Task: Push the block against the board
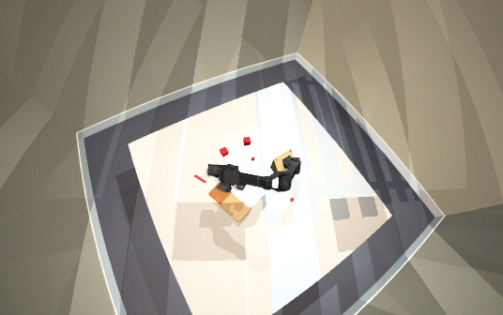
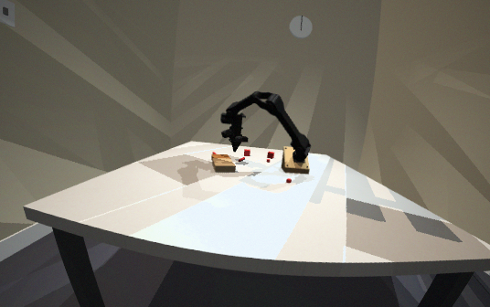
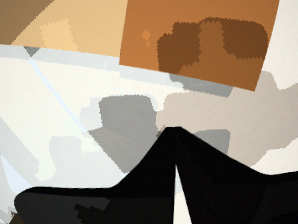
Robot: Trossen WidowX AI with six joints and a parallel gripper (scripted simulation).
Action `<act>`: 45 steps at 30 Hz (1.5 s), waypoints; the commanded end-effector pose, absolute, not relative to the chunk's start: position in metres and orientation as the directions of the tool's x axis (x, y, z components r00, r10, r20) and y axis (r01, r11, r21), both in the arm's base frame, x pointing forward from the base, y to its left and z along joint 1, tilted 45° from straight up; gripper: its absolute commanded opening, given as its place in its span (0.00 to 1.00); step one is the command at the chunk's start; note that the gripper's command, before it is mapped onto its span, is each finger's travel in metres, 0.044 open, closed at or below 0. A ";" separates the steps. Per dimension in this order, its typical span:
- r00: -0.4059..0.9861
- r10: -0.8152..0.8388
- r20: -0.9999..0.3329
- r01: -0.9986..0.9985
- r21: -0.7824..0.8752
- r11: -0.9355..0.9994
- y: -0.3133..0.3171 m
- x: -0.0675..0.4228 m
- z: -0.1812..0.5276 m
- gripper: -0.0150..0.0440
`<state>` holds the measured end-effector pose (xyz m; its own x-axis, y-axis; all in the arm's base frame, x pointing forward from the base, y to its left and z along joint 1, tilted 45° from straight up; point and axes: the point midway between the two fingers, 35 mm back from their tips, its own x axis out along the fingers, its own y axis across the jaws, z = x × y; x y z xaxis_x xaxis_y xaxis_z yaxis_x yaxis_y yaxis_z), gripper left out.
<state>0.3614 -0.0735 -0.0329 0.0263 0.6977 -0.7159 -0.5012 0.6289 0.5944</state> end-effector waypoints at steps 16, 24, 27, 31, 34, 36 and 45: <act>0.026 0.697 -0.716 -0.481 0.603 0.637 -0.036 0.367 -0.074 0.25; 0.026 0.697 -0.716 -0.481 0.603 0.637 -0.034 0.373 -0.072 0.25; 0.026 0.697 -0.716 -0.481 0.603 0.637 -0.033 0.375 -0.071 0.25; 0.026 0.697 -0.716 -0.481 0.603 0.637 -0.032 0.378 -0.069 0.25; 0.026 0.698 -0.716 -0.481 0.603 0.637 -0.031 0.380 -0.068 0.25; 0.026 0.698 -0.716 -0.481 0.603 0.637 -0.031 0.382 -0.068 0.25; 0.027 0.698 -0.716 -0.481 0.602 0.637 -0.030 0.385 -0.067 0.25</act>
<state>0.3829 -0.0308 -0.0676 0.0236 0.6949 -0.7187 -0.4815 0.6380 0.6010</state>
